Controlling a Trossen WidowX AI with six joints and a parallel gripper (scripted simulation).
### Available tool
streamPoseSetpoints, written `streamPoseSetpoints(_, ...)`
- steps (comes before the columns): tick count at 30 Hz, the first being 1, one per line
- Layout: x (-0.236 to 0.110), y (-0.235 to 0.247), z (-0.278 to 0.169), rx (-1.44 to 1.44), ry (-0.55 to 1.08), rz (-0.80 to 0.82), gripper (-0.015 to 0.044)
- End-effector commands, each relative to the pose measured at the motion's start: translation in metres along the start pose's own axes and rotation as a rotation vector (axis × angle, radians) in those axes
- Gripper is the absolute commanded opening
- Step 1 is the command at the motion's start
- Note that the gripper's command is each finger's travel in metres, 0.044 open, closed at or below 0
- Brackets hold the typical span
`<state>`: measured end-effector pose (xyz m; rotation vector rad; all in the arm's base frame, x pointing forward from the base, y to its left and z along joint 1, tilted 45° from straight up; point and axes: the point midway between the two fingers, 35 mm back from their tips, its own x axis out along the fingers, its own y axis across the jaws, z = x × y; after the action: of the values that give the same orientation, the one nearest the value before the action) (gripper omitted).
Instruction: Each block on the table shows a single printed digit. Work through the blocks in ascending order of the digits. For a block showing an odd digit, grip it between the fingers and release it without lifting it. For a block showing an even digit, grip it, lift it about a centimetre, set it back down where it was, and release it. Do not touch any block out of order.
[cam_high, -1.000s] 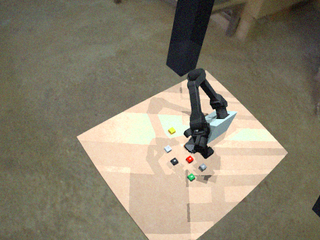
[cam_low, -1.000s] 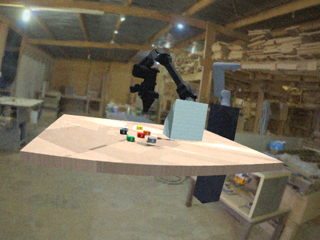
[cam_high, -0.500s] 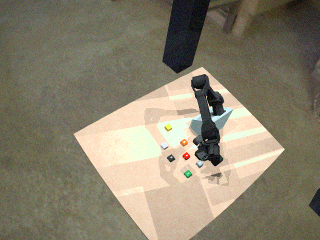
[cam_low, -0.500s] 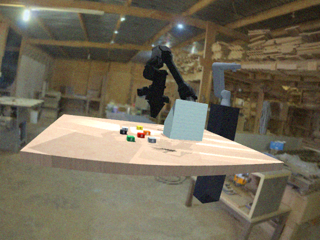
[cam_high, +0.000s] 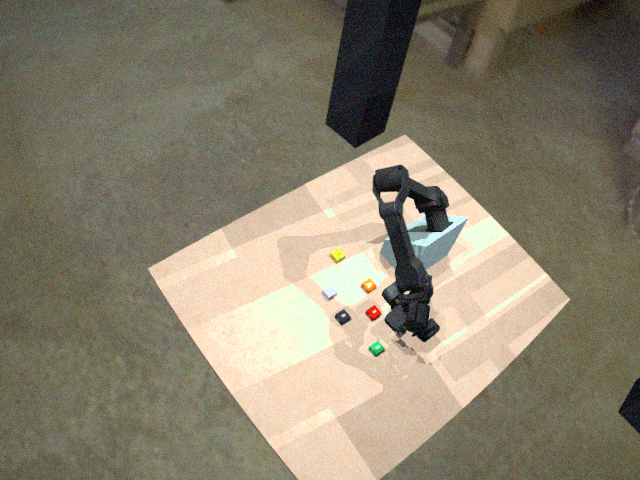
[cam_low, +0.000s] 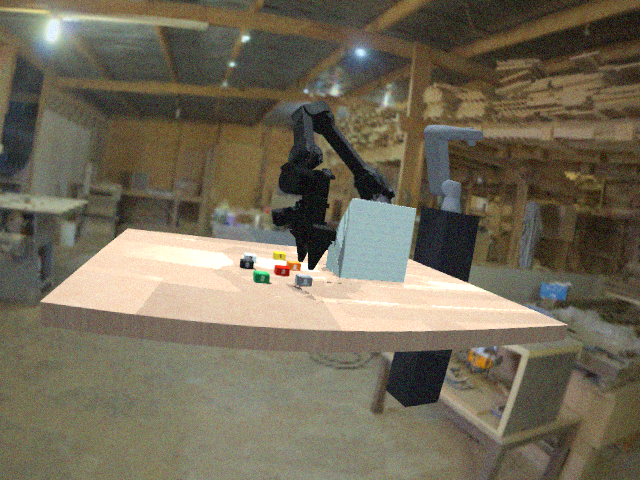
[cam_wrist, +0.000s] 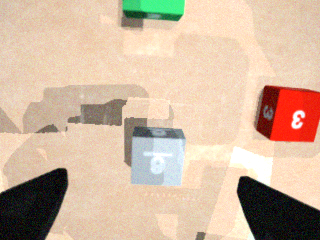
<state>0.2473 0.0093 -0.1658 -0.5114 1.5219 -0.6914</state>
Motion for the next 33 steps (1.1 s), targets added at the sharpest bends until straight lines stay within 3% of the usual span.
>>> streamPoseSetpoints(1, 0.005, -0.001, 0.0, -0.004, -0.002, -0.005, 0.04)
streamPoseSetpoints(21, 0.035, -0.002, 0.0, -0.004, -0.002, -0.007, 0.04)
streamPoseSetpoints(31, 0.035, -0.002, 0.0, -0.004, -0.002, -0.007, 0.0138)
streamPoseSetpoints(33, 0.035, -0.002, 0.0, -0.004, -0.002, -0.007, 0.012)
